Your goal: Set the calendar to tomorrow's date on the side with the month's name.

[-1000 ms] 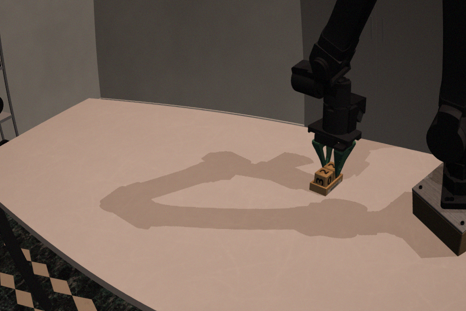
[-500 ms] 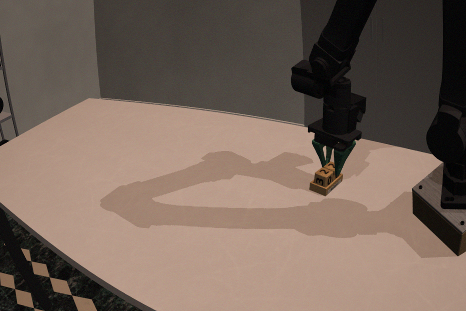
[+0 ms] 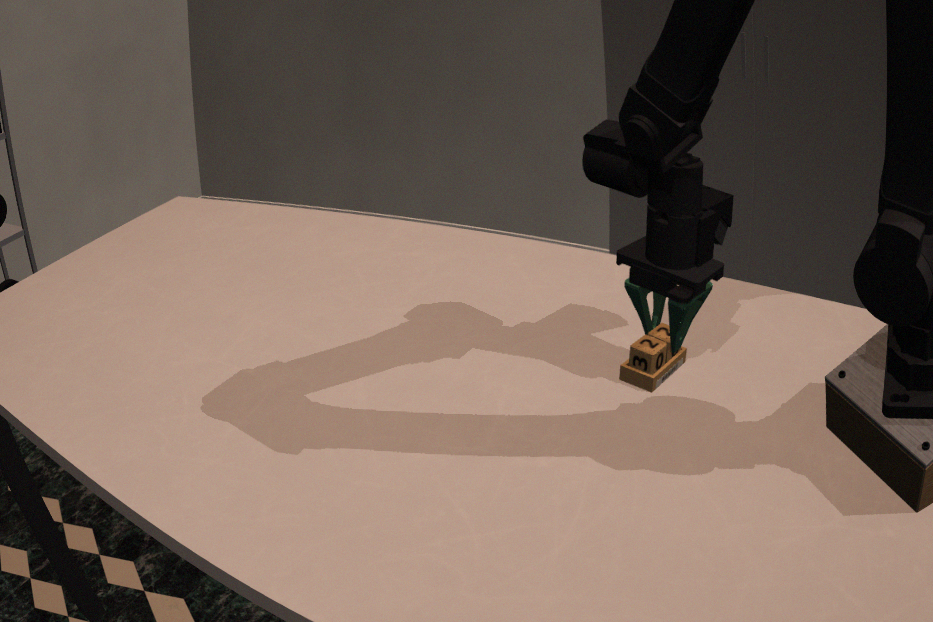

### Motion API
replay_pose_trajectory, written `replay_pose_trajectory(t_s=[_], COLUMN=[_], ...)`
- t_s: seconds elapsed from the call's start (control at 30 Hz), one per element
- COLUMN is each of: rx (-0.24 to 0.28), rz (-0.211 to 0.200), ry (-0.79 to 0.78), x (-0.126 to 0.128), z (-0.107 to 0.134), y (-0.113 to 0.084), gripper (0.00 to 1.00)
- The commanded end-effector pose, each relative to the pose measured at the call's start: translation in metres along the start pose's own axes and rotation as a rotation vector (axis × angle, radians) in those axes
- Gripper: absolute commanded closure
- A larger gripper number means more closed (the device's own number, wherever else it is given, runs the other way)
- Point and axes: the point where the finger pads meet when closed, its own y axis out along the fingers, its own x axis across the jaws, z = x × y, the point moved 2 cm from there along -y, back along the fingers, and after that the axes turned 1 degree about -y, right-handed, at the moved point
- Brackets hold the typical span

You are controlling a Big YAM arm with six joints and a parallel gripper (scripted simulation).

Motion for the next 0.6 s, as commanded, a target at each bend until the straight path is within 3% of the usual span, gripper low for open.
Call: replay_pose_trajectory(t_s=[0.0,0.23,0.37,0.57], rx=[0.001,0.002,0.002,0.002], rz=[0.02,0.028,0.028,0.028], ry=[0.0,0.001,0.0,0.0], x=[-0.0024,-0.0034,-0.0034,-0.0034], z=[0.0031,0.0033,0.0033,0.0033], y=[0.0094,0.0089,0.0089,0.0089], gripper=[0.67,0.63,0.55,0.55])
